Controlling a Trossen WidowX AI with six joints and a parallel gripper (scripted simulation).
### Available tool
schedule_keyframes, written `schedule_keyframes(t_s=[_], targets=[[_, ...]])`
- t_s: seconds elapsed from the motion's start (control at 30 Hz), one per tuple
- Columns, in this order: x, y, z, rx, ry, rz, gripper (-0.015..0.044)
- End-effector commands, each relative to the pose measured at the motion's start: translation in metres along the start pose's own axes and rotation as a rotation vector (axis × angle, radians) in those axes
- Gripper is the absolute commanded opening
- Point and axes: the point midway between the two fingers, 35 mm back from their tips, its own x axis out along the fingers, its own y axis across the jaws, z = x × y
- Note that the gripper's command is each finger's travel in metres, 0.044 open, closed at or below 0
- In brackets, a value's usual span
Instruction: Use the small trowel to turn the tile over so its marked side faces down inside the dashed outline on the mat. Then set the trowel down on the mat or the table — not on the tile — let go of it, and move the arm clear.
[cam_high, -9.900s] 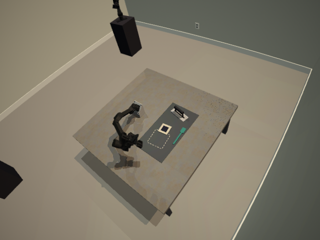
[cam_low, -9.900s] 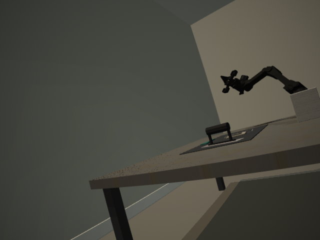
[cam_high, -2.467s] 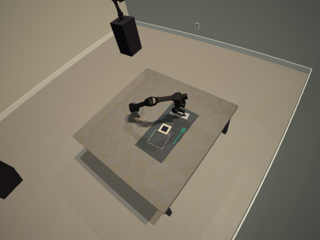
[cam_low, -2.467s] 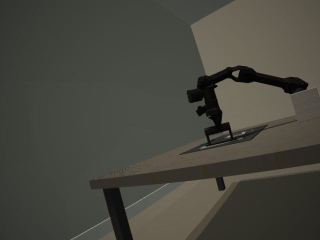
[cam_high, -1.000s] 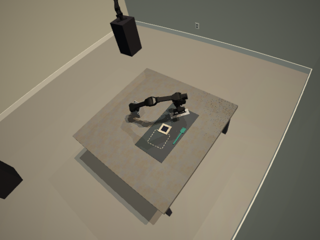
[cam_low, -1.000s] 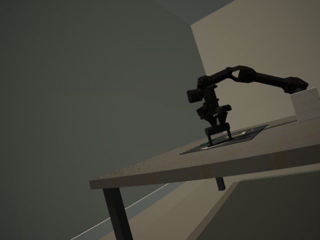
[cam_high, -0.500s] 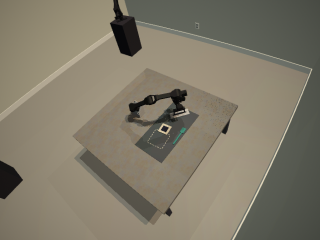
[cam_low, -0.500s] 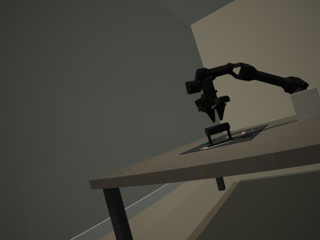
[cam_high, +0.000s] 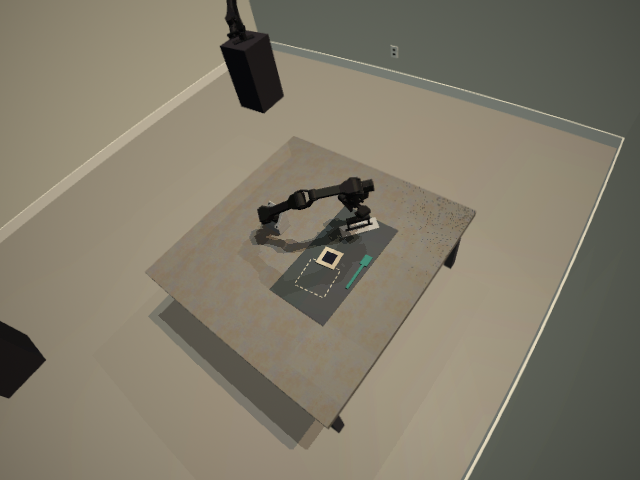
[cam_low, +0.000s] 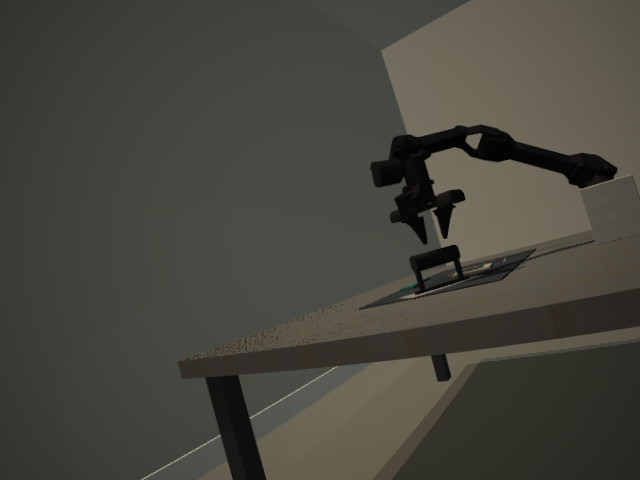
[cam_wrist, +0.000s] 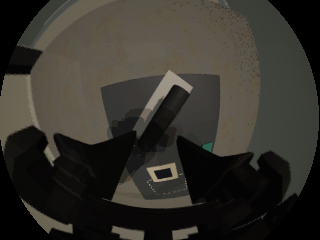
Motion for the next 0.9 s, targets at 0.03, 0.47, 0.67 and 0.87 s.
schedule_keyframes(t_s=[0.03, 0.47, 0.67, 0.87], targets=[[-0.0002, -0.0001, 0.0007, -0.138, -0.003, 0.0, 0.027], [0.0, -0.0006, 0.0019, -0.587, -0.005, -0.006, 0.027], [0.0001, -0.0007, 0.0025, -0.795, -0.005, -0.009, 0.027], [0.0001, -0.0009, 0.0031, -1.002, -0.004, -0.012, 0.027]])
